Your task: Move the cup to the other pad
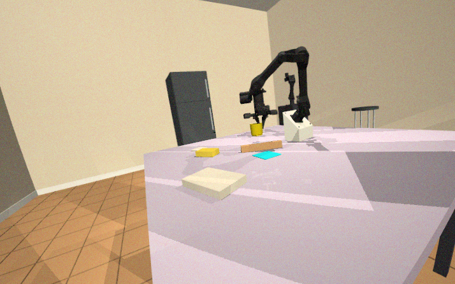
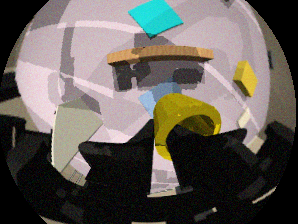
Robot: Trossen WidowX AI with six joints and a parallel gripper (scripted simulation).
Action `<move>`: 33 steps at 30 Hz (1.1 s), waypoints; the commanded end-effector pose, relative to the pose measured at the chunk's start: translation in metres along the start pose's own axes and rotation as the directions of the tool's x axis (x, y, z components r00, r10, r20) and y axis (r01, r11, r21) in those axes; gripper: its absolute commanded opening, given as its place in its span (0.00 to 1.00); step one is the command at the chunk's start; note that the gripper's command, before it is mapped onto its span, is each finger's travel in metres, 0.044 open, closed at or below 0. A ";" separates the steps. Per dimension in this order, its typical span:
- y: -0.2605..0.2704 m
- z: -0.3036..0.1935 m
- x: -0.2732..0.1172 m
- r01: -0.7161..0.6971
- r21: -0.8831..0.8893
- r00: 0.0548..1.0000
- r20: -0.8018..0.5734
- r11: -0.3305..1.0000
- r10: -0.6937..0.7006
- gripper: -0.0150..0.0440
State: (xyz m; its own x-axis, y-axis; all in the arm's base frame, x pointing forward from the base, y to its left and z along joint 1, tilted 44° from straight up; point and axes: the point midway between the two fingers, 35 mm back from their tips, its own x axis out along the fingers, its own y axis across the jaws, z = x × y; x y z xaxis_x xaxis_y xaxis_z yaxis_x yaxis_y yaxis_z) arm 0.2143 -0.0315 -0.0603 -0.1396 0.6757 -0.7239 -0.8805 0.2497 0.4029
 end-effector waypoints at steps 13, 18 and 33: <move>0.000 0.014 0.000 0.002 -0.002 1.000 -0.002 1.000 -0.002 0.25; 0.000 0.026 0.000 0.003 -0.004 1.000 -0.002 1.000 -0.003 0.25; 0.002 0.062 0.000 0.003 -0.007 1.000 -0.001 1.000 -0.003 0.25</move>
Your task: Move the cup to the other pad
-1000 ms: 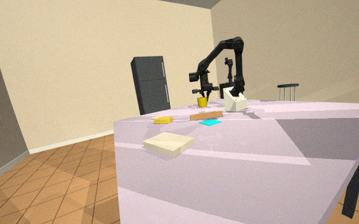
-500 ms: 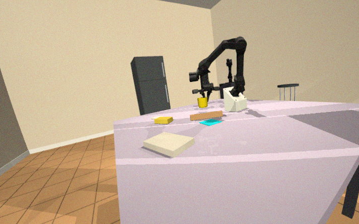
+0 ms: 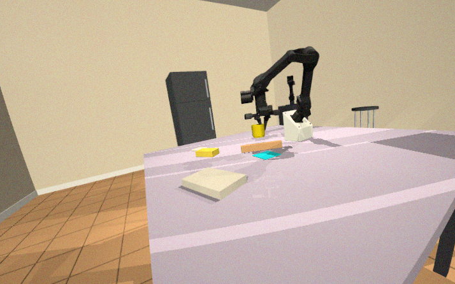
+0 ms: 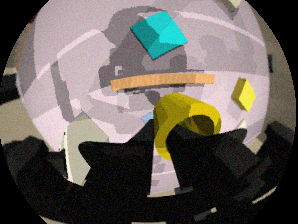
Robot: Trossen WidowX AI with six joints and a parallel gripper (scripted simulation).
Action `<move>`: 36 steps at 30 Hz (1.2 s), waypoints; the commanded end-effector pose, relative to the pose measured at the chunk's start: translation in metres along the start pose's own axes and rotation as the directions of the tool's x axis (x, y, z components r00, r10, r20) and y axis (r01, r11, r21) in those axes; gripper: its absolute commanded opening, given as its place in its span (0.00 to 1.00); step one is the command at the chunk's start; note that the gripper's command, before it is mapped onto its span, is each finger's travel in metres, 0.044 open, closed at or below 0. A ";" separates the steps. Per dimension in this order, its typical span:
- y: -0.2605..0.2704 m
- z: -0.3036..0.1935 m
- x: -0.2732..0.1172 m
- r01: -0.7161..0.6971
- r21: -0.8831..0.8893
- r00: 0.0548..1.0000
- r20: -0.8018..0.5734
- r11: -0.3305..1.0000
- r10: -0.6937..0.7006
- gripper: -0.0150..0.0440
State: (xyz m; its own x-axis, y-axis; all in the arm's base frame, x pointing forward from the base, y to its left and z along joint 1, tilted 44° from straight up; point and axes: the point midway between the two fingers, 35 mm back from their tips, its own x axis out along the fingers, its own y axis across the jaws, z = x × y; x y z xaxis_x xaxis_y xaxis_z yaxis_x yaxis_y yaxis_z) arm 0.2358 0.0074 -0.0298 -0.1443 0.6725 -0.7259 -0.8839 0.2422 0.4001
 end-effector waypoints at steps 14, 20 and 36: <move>0.002 0.043 -0.001 0.005 0.000 1.000 0.006 1.000 -0.005 0.25; 0.004 0.058 -0.001 0.005 0.000 1.000 0.007 1.000 -0.005 0.25; 0.007 0.101 -0.002 0.004 -0.001 1.000 0.009 1.000 -0.004 0.25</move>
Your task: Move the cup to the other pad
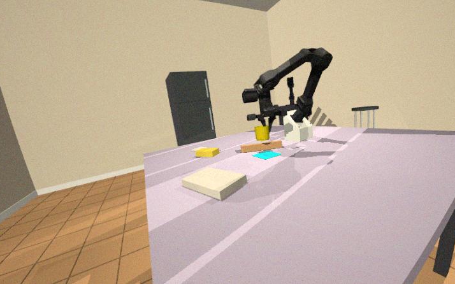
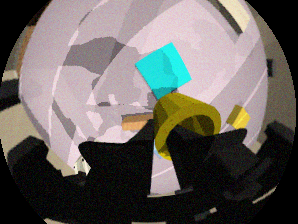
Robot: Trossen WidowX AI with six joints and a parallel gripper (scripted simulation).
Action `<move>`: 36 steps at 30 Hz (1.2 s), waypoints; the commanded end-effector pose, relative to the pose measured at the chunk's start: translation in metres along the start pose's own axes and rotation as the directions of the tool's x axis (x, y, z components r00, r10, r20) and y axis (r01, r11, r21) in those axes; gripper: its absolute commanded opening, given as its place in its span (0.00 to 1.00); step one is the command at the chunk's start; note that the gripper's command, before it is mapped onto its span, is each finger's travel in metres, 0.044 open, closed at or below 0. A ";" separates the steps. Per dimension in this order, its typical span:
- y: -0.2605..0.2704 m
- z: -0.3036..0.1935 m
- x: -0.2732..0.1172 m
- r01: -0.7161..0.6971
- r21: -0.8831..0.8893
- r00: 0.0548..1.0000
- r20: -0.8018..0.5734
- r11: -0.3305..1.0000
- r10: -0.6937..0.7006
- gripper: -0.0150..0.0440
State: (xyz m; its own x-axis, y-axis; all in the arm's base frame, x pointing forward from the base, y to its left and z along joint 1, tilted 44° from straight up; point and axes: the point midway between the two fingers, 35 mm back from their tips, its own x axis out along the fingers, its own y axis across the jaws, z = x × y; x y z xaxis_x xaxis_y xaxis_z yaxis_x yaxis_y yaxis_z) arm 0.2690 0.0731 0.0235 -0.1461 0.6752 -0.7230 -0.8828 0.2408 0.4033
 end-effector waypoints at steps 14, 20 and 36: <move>0.001 0.051 -0.005 0.007 -0.003 1.000 0.009 1.000 -0.007 0.25; 0.001 0.066 -0.007 0.006 -0.004 1.000 0.009 1.000 -0.006 0.25; 0.001 0.072 0.008 0.006 -0.004 1.000 0.010 1.000 -0.006 0.25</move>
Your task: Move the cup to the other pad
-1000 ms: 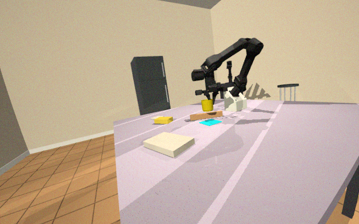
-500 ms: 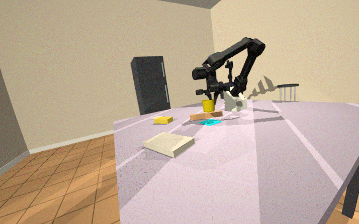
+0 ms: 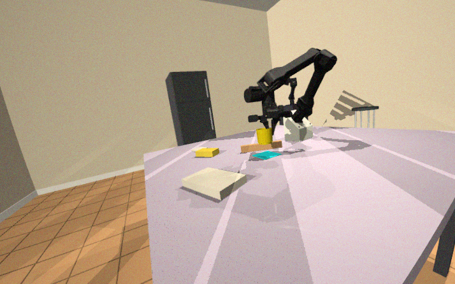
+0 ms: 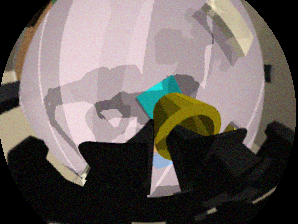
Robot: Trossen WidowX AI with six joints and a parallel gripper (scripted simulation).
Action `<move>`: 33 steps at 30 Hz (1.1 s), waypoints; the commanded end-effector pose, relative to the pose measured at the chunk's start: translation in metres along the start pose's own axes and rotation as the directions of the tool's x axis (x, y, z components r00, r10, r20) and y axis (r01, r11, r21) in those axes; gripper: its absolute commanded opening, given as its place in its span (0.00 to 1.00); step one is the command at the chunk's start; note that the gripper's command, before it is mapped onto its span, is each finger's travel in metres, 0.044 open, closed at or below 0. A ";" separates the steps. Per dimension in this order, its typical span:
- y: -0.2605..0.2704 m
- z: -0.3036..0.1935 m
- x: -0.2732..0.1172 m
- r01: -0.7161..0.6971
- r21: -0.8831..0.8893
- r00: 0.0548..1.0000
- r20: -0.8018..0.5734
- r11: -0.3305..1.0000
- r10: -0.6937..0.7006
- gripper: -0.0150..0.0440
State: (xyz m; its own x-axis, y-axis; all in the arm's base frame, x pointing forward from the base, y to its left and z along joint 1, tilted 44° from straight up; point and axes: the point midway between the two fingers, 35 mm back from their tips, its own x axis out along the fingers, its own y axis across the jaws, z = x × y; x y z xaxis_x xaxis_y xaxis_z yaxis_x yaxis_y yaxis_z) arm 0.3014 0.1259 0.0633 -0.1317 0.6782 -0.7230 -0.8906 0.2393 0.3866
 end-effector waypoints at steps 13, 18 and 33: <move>0.001 -0.001 0.026 -0.006 0.010 1.000 0.002 1.000 0.006 0.25; 0.001 0.000 0.034 -0.006 0.010 1.000 0.003 1.000 0.006 0.25; 0.001 0.001 0.047 -0.003 0.000 1.000 0.002 1.000 0.003 0.25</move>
State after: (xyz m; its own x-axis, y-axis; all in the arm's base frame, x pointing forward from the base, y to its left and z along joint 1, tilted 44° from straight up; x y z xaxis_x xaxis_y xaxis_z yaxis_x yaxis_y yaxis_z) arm 0.2942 0.1593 0.0300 -0.1344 0.6801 -0.7207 -0.8899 0.2372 0.3897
